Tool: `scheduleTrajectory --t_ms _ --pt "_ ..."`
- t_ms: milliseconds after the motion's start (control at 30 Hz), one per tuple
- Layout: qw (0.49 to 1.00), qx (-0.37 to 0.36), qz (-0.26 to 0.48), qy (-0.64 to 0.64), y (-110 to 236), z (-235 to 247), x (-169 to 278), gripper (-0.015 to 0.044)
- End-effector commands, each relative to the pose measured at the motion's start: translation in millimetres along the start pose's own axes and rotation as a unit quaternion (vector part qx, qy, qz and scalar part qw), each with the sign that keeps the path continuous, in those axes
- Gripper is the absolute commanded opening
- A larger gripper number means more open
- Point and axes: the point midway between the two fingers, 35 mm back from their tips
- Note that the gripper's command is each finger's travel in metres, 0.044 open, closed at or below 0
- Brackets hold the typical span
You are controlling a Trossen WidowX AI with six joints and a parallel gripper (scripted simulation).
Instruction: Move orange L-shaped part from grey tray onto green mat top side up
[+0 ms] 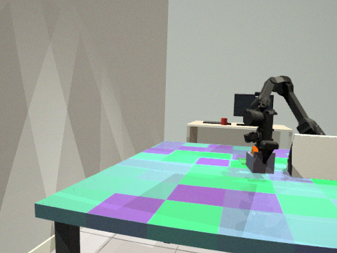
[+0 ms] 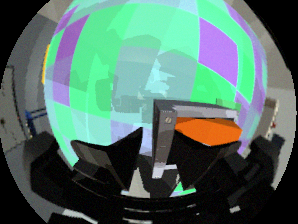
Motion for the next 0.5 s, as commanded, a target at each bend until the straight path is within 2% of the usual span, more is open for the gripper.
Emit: scheduleTrajectory --t_ms 0,133,300,467 --pt "1.0 0.001 0.003 0.0 4 5 2 0.018" --pt "1.0 0.0 0.003 0.001 27 5 -2 0.018" --pt "1.0 0.0 0.003 0.001 92 -4 -2 0.018" --pt "1.0 0.0 0.003 0.001 101 -6 -1 0.018"
Point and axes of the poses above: the point midway between the two fingers, 35 mm back from their tips, its own y axis back along the fingers, its own z axis across the jaws, x = y × z, and after that the axes turned 11 degrees about -y, right-handed
